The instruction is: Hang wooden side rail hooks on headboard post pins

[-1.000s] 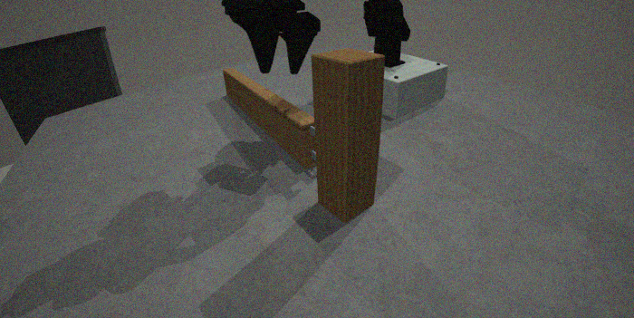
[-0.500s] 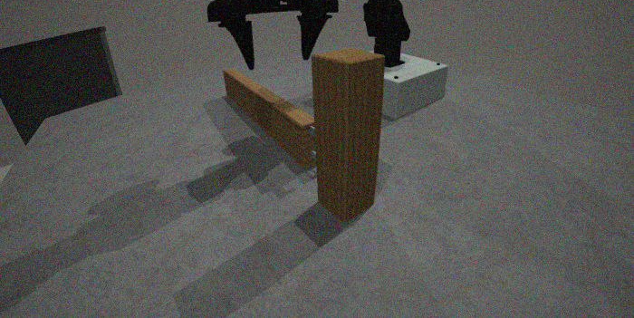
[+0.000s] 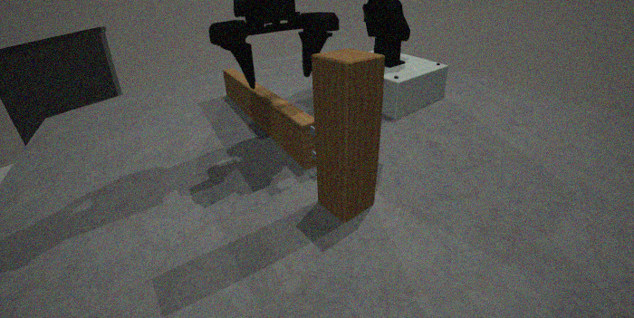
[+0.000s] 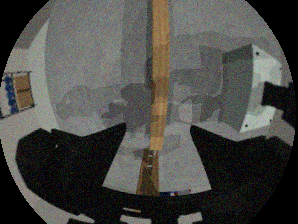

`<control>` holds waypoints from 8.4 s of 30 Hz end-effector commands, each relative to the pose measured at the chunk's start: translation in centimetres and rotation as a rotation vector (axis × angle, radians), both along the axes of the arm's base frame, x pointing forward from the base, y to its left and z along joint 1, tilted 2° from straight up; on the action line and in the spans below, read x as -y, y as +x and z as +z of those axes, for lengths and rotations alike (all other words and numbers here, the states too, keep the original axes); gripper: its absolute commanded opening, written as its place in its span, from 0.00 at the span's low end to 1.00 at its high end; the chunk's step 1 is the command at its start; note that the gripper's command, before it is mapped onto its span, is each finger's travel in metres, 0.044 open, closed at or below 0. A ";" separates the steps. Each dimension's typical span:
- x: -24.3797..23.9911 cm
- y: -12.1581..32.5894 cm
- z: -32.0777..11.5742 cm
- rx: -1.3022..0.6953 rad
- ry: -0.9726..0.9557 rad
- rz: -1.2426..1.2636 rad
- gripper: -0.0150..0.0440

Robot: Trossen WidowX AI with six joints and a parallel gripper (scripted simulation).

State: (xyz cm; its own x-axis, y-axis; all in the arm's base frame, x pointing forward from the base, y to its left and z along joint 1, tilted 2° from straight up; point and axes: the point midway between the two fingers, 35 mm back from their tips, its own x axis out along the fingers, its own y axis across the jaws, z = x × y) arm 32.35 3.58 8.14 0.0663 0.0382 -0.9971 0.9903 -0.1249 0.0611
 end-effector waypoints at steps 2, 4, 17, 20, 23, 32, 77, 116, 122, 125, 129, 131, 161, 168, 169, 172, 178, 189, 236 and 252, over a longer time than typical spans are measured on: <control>0.0 -0.1 -1.0 -0.010 -0.004 -0.006 1.00; 0.0 -0.1 -1.9 -0.010 -0.004 -0.006 1.00; -0.1 0.1 -3.2 -0.010 -0.004 -0.006 1.00; -0.1 0.1 -3.6 -0.010 -0.004 -0.006 1.00; -0.1 0.2 -4.1 -0.010 -0.004 -0.006 1.00; -0.1 0.3 -5.6 -0.010 -0.004 -0.006 1.00; -0.2 0.2 -9.2 -0.011 -0.004 -0.006 0.42; -0.2 1.5 -8.8 -0.005 -0.011 0.107 0.25; -0.2 1.7 -8.8 -0.005 -0.011 0.107 0.25; -0.2 1.8 -8.7 -0.005 -0.011 0.107 0.25; -0.2 2.0 -8.7 -0.005 -0.011 0.107 0.25; -0.1 2.1 -8.7 -0.005 -0.011 0.107 0.25; -0.1 3.4 -8.6 -0.004 -0.011 0.107 0.25; -0.1 2.9 -8.6 -0.015 -0.006 0.095 0.25; -0.1 2.9 -8.6 -0.015 -0.006 0.095 0.25; -0.1 2.9 -8.6 -0.015 -0.006 0.095 0.25; -0.1 2.9 -8.6 -0.004 -0.011 0.107 0.25; -0.1 2.9 -8.4 -0.004 -0.011 0.107 0.25; -0.1 2.9 -7.6 -0.004 -0.011 0.107 0.25; -0.1 2.8 -7.4 -0.004 -0.011 0.107 0.25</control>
State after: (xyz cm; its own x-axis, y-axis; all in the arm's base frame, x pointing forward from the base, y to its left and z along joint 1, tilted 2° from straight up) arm 34.89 3.68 0.14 0.0429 0.0364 -0.9984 0.9988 -0.0230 0.0421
